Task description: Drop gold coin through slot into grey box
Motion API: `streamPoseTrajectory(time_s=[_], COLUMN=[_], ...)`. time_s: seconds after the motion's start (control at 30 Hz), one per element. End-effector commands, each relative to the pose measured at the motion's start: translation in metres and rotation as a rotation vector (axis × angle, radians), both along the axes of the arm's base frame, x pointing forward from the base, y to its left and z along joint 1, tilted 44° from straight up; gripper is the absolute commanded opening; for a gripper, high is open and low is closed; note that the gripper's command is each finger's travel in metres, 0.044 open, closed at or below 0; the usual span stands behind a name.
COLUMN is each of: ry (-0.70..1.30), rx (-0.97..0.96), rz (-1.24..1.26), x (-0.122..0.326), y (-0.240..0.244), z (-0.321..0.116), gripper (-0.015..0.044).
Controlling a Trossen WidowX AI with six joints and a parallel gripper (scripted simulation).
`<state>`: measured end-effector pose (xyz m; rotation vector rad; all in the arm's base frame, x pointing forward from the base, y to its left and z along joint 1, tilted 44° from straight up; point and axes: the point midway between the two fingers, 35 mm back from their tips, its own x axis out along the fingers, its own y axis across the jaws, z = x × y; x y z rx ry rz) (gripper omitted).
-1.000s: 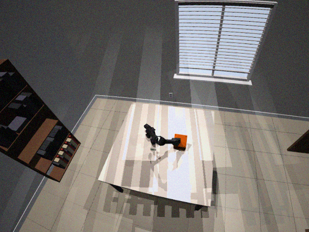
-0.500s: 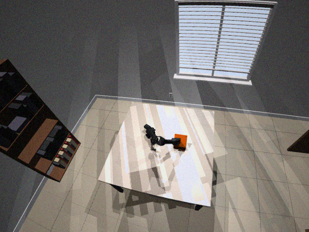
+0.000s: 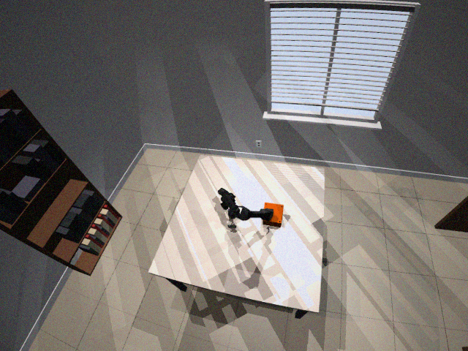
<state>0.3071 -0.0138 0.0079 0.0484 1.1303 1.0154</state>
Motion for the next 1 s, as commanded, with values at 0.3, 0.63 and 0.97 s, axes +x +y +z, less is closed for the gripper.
streamPoseTrajectory(time_s=[0.3, 0.63, 0.97], ry=[0.000, 0.006, 0.006], rx=[-0.001, 0.007, 0.007], rz=[0.000, -0.003, -0.003], x=[-0.001, -0.007, -0.007], y=[-0.013, -0.040, -0.040], z=[0.013, 0.044, 0.044], gripper=[0.0318, 0.0440, 0.0440])
